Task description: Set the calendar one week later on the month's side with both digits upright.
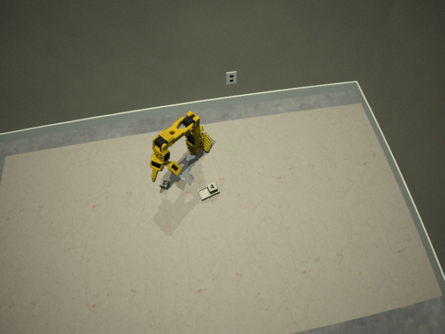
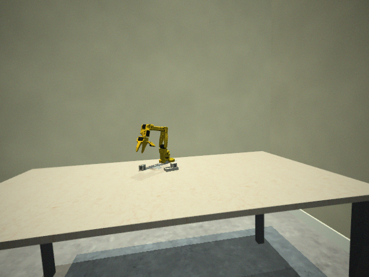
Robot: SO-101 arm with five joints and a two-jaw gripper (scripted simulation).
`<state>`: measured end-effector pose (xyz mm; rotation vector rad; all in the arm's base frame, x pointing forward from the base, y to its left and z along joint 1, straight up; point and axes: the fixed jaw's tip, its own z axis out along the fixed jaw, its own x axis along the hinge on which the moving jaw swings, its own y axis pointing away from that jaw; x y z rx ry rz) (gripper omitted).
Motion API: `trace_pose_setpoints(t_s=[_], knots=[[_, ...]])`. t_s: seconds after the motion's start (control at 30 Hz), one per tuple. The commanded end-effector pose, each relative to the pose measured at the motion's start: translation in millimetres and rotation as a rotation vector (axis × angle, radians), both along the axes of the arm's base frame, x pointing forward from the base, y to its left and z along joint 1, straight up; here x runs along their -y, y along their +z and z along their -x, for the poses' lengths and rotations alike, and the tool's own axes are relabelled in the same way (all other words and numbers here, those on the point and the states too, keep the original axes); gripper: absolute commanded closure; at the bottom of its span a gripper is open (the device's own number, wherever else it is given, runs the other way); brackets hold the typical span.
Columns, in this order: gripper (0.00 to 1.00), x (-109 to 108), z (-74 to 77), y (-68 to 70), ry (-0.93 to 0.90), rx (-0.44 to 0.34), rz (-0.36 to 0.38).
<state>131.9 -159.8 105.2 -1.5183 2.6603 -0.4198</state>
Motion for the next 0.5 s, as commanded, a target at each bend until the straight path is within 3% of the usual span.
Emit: trace_pose_setpoints(t_s=[0.0, 0.2, 0.47], knots=[[0.65, 2, 0.1, -13.8, 0.003, -0.045, -0.051], [0.65, -2, 3.3, -36.7, 0.004, -0.128, -0.150], [0.65, -3, 4.3, -41.7, 0.004, -0.146, -0.172]])
